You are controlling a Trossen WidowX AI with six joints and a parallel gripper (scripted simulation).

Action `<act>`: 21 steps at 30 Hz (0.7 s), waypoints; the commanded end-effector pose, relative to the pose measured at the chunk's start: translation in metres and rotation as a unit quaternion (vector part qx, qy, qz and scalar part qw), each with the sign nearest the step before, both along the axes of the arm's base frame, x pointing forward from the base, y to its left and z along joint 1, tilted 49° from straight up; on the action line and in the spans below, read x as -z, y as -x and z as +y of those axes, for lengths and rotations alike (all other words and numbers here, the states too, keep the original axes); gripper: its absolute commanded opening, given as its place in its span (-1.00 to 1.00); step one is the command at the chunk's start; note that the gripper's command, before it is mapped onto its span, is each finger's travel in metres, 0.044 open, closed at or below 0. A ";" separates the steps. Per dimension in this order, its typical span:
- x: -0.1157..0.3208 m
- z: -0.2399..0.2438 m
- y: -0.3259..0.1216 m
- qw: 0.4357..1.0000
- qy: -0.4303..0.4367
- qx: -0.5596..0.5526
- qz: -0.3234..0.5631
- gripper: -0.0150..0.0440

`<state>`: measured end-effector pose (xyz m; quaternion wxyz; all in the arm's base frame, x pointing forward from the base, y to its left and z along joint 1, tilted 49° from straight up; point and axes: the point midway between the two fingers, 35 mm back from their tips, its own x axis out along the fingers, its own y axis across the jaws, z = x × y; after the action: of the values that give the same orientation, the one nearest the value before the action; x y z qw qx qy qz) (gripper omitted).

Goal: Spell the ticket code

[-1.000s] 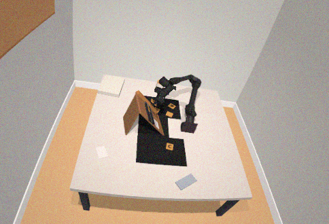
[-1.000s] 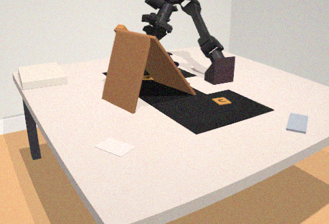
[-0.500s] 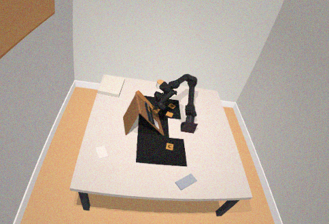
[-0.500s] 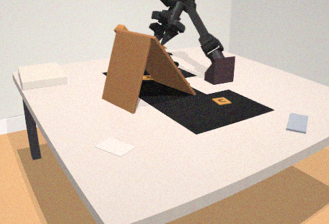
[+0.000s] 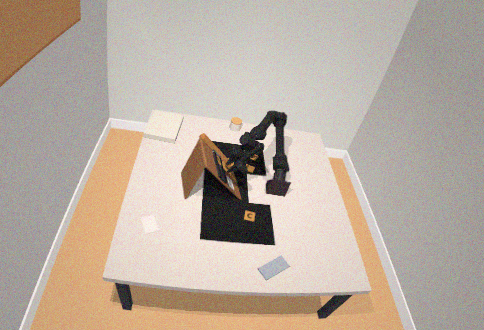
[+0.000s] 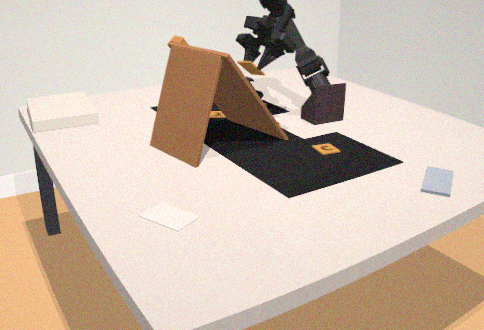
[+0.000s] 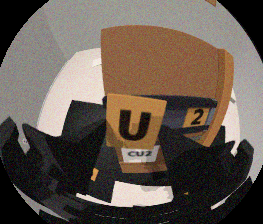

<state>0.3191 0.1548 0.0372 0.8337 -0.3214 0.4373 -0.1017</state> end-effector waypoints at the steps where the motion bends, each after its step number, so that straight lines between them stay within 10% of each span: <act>1: 0.018 0.016 0.005 1.000 0.010 -0.012 -0.003 -0.49; 21: 0.101 0.081 0.049 0.994 0.053 -0.088 -0.027 -0.49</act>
<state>0.2767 0.2300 -0.0517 0.8326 -0.3913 0.3872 -0.0610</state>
